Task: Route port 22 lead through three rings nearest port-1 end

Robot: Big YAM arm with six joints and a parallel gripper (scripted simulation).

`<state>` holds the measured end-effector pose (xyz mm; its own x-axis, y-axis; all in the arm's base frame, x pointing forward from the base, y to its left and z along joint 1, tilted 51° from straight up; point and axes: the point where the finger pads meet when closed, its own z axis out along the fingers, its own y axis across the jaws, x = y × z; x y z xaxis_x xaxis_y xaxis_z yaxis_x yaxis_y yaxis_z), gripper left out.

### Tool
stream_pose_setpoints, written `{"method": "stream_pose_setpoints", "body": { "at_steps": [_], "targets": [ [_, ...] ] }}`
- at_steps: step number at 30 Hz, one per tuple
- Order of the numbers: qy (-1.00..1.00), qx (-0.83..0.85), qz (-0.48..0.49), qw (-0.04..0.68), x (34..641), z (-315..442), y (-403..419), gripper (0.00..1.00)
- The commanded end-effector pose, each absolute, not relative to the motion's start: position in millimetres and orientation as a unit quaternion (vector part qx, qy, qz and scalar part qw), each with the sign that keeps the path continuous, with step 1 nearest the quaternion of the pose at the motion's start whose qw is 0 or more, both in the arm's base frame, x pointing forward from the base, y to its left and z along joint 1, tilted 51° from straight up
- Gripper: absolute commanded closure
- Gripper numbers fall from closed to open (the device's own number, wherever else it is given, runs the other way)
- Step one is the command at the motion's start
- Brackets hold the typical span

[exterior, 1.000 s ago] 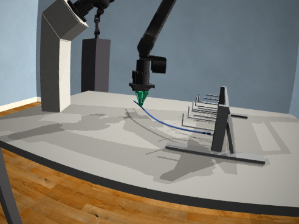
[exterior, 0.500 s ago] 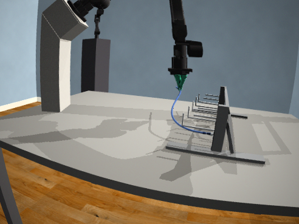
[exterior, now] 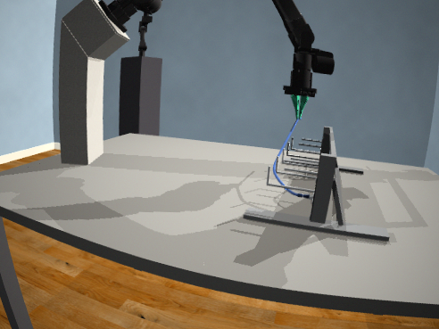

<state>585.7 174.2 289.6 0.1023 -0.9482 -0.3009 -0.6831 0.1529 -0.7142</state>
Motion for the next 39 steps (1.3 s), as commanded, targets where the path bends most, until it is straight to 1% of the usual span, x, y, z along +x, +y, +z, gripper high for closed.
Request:
{"method": "stream_pose_setpoints", "body": {
  "at_steps": [1, 39],
  "targets": [
    [0.637, -0.621, -0.162, 0.427, 584.3, 318.7, 194.2, 1.0],
    [0.634, -0.622, -0.165, 0.429, 583.2, 322.4, 193.9, 1.0]
  ]
}}
